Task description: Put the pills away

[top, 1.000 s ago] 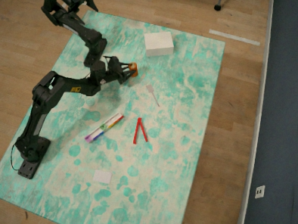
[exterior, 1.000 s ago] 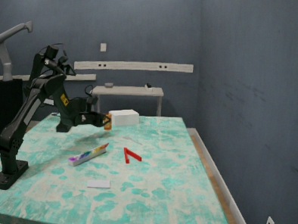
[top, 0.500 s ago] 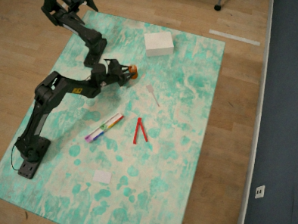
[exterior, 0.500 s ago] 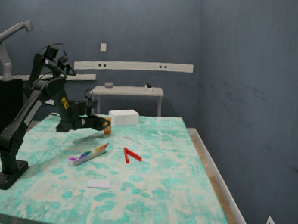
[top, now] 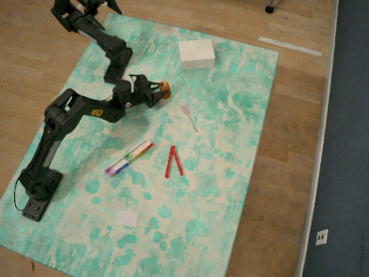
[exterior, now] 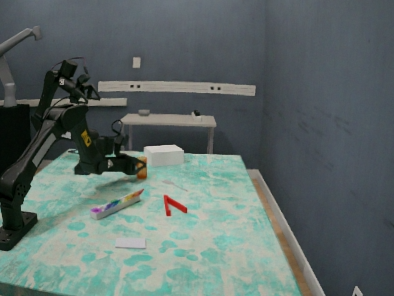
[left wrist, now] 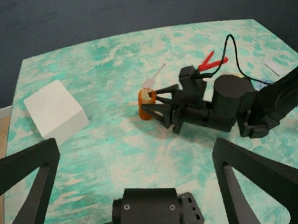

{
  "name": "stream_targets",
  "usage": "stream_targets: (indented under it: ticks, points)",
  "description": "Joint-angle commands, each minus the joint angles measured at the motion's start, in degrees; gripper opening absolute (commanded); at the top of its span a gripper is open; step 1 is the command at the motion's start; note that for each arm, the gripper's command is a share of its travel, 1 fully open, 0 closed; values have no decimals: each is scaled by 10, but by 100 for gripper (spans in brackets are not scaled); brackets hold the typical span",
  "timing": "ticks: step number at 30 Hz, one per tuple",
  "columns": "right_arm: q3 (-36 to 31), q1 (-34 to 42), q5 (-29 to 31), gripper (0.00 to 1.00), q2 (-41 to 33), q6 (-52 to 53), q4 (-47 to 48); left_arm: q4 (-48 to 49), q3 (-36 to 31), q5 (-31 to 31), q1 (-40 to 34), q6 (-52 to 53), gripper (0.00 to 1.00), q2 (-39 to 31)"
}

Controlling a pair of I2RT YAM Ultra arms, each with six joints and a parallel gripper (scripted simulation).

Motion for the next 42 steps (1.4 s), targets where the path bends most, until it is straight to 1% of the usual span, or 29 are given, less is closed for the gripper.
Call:
stream_targets:
  ticks: [1, 2, 5, 6, 22, 23, 27, 29, 31, 34, 36, 42]
  points:
    - [6, -5, -4, 36, -1, -3, 1, 3, 12, -1, 2, -1, 100, 10]
    - [2, 1, 4, 36, -5, -2, 0, 3, 12, -1, 2, -1, 100, 10]
    - [2, 0, 1, 36, -4, -1, 0, 3, 12, -1, 2, -1, 100, 10]
    - [2, 0, 1, 48, -4, -1, 0, 3, 12, -1, 2, -1, 100, 10]
    - [2, 0, 1, 48, -4, -1, 0, 3, 12, -1, 2, -1, 100, 10]
    - [2, 0, 1, 56, -4, -1, 0, 3, 12, -1, 2, -1, 100, 10]
    - [-39, 9, 12, 56, -30, 3, 19, 3, 12, -1, 2, -1, 100, 10]
    - [-74, 16, 20, 56, -51, 7, 29, 3, 12, -1, 2, -1, 100, 10]
    - [-74, 16, 20, 56, -51, 7, 29, 3, 12, -1, 2, -1, 100, 10]
    - [-150, 30, 36, 56, -96, 11, 49, 3, 12, -1, 2, -1, 100, 10]
    - [-181, 36, 42, 56, -115, 13, 58, 3, 12, -1, 2, -1, 100, 10]
    - [-194, 35, 45, 56, -126, 12, 62, 3, 12, -1, 2, -1, 100, 10]
